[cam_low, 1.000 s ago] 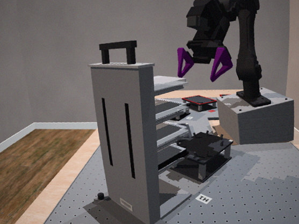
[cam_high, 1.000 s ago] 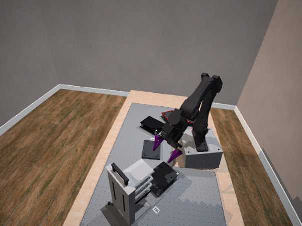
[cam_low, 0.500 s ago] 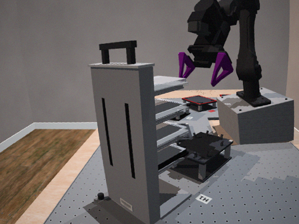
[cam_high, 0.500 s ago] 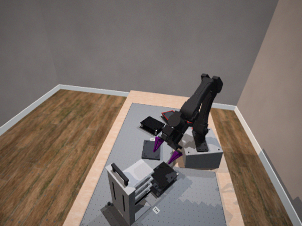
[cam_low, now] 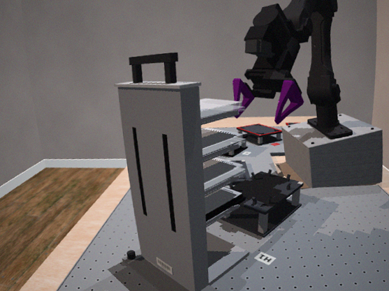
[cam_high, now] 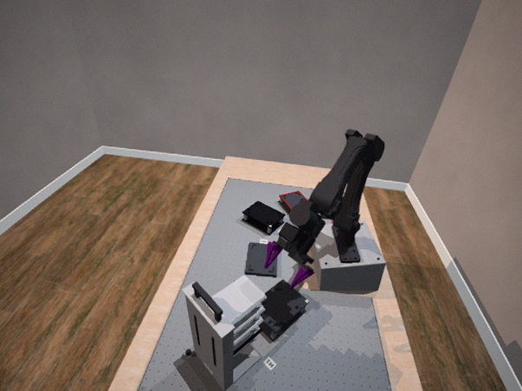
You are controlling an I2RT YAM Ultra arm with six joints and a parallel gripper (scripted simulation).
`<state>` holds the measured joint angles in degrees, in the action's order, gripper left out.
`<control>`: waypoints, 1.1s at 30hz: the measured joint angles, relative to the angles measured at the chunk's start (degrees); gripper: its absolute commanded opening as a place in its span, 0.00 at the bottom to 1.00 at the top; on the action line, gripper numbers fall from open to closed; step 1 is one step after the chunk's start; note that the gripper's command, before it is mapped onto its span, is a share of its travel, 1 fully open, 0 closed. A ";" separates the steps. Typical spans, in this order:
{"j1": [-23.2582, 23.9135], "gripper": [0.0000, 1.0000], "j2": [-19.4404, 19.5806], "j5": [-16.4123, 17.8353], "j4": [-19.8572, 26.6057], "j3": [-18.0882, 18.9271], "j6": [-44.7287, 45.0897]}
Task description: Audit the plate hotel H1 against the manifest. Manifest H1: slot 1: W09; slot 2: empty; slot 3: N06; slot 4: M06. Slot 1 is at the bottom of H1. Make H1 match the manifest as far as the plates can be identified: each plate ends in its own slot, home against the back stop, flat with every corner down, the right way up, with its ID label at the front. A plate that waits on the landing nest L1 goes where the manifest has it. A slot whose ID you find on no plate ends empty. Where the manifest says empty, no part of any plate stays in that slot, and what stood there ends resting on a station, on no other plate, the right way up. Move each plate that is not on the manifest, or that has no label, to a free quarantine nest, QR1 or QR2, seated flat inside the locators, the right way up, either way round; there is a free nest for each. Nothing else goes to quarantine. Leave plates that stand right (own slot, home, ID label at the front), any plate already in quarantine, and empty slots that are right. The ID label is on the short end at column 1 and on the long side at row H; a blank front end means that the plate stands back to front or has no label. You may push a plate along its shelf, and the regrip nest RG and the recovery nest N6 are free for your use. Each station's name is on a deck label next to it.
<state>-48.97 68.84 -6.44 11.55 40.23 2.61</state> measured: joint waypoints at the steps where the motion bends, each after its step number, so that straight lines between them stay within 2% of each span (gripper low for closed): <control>1: 0.04 1.00 0.15 0.04 -0.37 -0.28 0.02; 9: 0.39 1.00 1.53 0.31 -3.72 -2.43 0.26; 16: 0.44 1.00 1.77 0.42 -5.33 -2.62 0.35; 33: 0.63 1.00 7.69 0.59 -6.84 1.38 0.50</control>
<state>-48.34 76.53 -5.85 4.71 41.60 3.11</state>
